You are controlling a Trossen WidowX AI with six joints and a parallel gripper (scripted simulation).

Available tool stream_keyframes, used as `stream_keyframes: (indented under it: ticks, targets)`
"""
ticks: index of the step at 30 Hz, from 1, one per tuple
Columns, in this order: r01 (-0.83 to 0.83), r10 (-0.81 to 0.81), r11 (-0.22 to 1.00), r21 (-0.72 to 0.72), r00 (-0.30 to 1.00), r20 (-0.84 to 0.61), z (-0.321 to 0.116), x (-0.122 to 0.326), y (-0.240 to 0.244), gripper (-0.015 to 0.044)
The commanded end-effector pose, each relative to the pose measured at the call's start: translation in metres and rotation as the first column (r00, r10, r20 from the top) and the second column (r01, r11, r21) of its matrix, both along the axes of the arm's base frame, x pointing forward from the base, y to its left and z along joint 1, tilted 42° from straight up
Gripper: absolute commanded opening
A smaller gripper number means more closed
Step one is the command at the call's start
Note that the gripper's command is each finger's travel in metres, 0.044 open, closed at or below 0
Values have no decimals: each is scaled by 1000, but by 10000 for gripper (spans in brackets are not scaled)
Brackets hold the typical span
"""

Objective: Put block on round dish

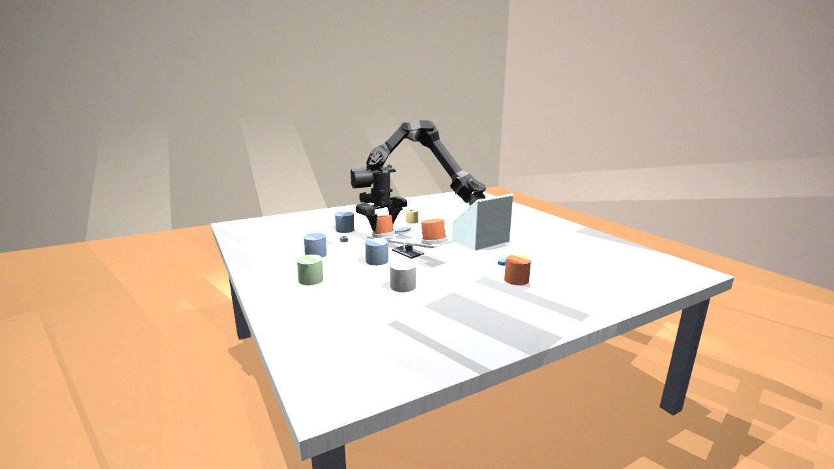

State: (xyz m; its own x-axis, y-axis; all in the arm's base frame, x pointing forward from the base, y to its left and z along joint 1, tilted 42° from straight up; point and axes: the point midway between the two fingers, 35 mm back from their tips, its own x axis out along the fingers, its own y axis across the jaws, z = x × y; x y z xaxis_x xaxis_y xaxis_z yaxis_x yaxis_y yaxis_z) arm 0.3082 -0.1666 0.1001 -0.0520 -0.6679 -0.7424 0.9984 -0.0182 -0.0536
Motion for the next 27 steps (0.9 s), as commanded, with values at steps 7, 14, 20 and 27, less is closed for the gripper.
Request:
stream_keyframes:
  ticks: [7,14,20,27]
  targets:
    - [-5,5,1000,6,1000,-4,5,2,6,45]
    - [-5,5,1000,8,1000,-3,11,4,12,0]
    - [-5,5,1000,10,1000,-3,16,6,17,0]
    - [-5,5,1000,12,1000,-3,23,8,23,0]
